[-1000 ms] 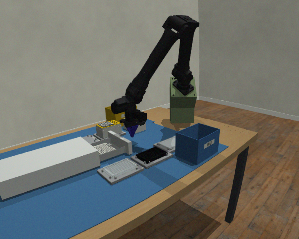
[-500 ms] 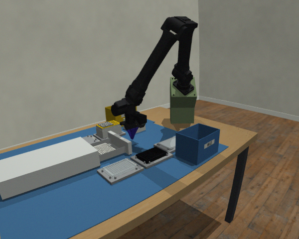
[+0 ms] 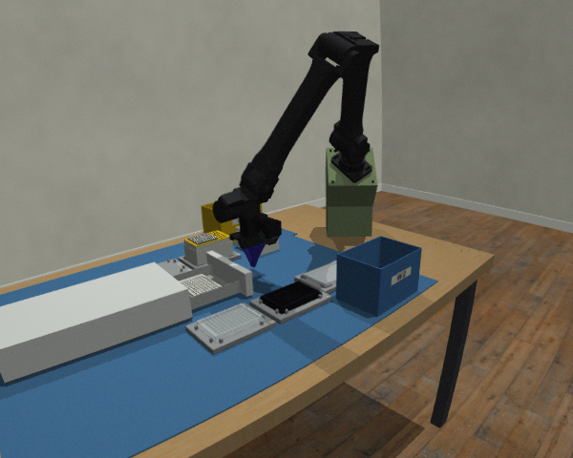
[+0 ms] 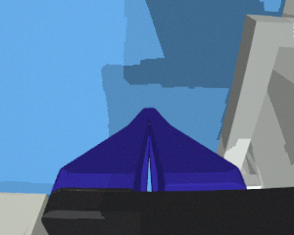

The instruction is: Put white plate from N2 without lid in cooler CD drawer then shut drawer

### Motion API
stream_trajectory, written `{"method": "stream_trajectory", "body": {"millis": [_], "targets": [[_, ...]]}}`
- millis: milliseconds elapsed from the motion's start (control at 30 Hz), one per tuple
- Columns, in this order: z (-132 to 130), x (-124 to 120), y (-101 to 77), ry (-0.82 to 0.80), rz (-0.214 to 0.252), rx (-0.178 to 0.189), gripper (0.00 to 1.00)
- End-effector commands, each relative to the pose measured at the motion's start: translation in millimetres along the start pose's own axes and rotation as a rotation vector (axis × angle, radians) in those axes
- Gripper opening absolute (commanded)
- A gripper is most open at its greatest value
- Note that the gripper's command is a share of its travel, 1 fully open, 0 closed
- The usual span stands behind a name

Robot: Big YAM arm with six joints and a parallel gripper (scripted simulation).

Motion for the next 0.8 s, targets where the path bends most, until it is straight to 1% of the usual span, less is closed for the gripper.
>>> {"method": "stream_trajectory", "body": {"millis": [0,600,667,767], "targets": [[-15.3,5.7,-8.6,-0.007,-0.001,-0.037,0.0],[-15.3,5.7,-8.6,-0.007,-0.001,-0.037,0.0],[-14.6,2.1,-5.2,0.007,0.001,-0.019,0.0],[-15.3,-3.2,-1.4,0.019,0.003,-0.007,0.0]]}}
Point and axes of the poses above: the point where the finger pads meet when closed, its own y axis out along the fingers, its own z axis across the jaws, x = y × z, the point moved 9 cm from there along -y, back along the fingers, and after that the axes turned 6 degrees about -y, right-handed, at the moved point
